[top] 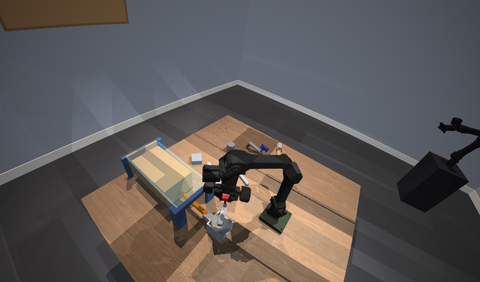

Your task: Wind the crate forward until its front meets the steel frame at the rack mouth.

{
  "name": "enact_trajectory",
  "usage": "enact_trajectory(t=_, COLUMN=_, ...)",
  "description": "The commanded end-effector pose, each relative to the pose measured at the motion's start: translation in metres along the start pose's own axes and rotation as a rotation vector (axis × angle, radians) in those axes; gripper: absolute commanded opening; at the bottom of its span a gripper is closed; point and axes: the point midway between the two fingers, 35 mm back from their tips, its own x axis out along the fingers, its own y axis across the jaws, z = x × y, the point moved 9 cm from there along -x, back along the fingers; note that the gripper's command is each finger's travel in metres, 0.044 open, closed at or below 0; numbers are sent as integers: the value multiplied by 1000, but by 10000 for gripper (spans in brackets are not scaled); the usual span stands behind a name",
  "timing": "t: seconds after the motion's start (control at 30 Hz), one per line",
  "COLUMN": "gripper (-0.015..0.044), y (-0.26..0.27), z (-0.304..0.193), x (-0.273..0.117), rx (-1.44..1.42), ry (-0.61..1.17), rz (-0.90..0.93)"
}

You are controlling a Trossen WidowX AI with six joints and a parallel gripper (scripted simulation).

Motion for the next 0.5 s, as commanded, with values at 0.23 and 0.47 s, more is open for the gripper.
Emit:
enact_trajectory(t=0.23, gripper=0, y=0, z=0, x=0, rx=0, ry=0, rz=0)
enact_trajectory(t=0.47, gripper=0, y=-1, z=-1, x=0, rx=0, ry=-2, rz=-6)
